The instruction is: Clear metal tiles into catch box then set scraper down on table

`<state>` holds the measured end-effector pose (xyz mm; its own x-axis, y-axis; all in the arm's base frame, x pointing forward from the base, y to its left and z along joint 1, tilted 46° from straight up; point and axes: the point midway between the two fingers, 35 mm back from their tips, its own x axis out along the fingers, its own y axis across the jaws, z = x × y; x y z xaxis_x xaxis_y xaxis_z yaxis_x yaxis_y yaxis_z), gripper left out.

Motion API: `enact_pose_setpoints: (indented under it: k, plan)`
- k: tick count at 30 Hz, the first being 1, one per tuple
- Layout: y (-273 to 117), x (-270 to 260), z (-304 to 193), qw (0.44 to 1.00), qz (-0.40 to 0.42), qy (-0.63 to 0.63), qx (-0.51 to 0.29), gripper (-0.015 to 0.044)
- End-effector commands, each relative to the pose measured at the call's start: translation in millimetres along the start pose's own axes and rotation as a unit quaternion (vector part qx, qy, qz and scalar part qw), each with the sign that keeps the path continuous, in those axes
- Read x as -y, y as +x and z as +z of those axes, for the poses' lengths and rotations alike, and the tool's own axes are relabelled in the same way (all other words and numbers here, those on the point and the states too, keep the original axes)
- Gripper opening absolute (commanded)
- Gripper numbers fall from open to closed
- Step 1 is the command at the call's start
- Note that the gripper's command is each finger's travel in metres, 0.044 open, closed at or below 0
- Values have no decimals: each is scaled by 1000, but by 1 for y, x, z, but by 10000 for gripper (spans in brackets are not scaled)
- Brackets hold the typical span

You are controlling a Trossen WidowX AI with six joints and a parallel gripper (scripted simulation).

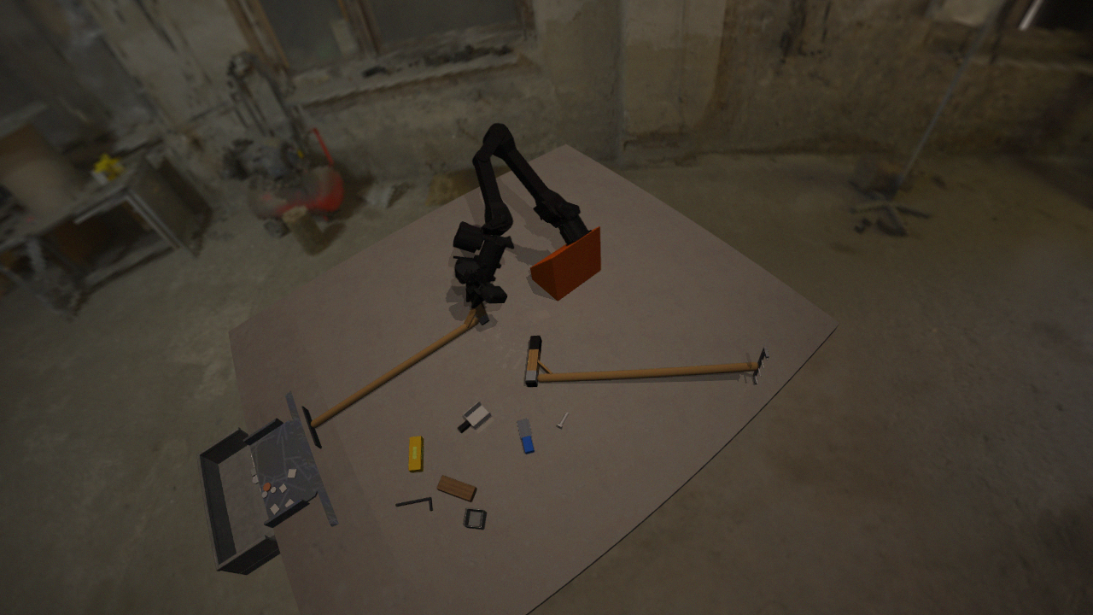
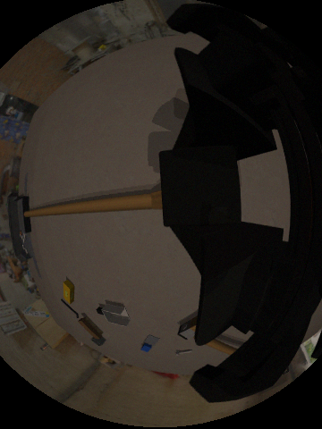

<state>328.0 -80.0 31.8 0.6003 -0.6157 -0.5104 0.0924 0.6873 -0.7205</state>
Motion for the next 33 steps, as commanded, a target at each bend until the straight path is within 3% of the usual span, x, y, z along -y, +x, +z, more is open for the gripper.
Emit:
enact_pose_setpoints:
  k: [1, 33]
  plan:
    - [0, -4, 1, 1000, 1, 1, 0, 0]
    - [-2, -46, 0, 1000, 5, 3, -4, 0]
